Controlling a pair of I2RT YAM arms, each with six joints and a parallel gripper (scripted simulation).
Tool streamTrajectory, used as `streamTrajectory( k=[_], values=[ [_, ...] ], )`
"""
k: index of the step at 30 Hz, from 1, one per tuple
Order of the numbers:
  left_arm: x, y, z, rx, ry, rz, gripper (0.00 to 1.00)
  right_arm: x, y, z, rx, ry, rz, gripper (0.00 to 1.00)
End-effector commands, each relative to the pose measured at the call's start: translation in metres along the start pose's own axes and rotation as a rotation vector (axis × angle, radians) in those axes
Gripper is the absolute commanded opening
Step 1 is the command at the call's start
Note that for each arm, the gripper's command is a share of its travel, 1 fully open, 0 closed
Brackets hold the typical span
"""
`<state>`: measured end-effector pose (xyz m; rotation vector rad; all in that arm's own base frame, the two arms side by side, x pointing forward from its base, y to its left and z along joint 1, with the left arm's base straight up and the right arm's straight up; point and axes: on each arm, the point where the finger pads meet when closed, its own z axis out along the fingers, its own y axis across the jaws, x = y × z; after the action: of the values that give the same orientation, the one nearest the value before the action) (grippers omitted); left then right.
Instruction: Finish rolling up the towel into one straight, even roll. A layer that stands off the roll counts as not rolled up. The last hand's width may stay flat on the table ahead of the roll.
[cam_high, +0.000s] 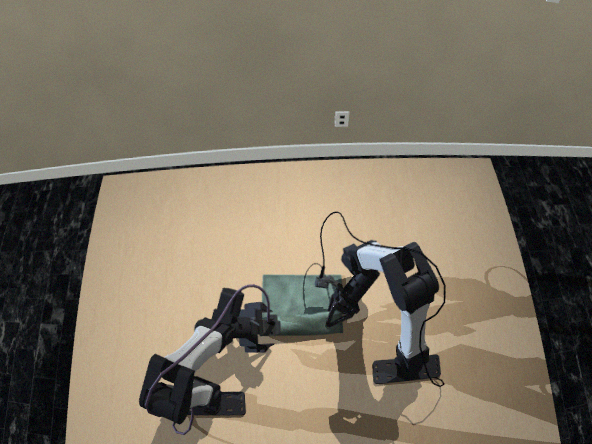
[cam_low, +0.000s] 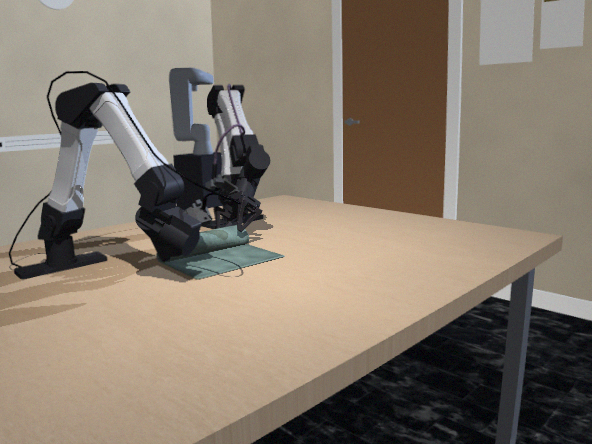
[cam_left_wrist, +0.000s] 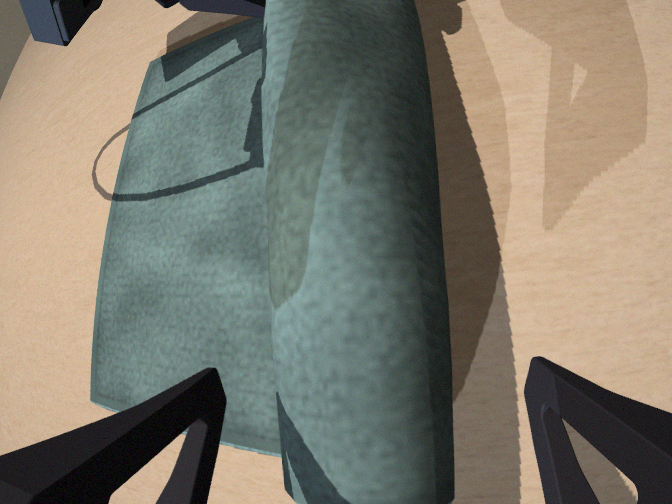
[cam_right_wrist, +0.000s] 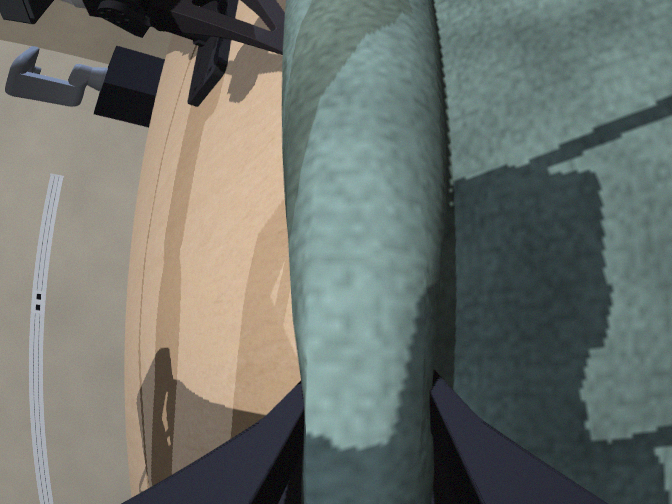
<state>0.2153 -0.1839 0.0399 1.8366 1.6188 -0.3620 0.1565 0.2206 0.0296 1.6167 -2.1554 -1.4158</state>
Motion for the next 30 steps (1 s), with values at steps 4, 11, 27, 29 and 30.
streamTrajectory(
  k=[4, 11, 27, 29, 30],
  values=[
    [0.0022, 0.0072, 0.0135, -0.053, -0.018, 0.025, 0.98, -0.0002, -0.004, -0.0015, 0.002, -0.009, -0.003, 0.3],
    [0.0008, 0.0118, 0.0168, -0.053, -0.018, 0.025, 0.81, -0.0002, -0.004, -0.0015, 0.002, -0.009, -0.003, 0.3],
    [0.0008, 0.0118, 0.0168, -0.053, -0.018, 0.025, 0.37, -0.0002, -0.004, -0.0015, 0.002, -0.009, -0.003, 0.3],
    [0.0008, 0.0118, 0.0168, -0.053, -0.018, 0.025, 0.36, -0.0002, -0.004, -0.0015, 0.002, -0.009, -0.003, 0.3],
    [0.0008, 0.0118, 0.0168, -0.053, -0.018, 0.025, 0.35, -0.0002, -0.004, -0.0015, 0.002, -0.009, -0.003, 0.3]
  ],
)
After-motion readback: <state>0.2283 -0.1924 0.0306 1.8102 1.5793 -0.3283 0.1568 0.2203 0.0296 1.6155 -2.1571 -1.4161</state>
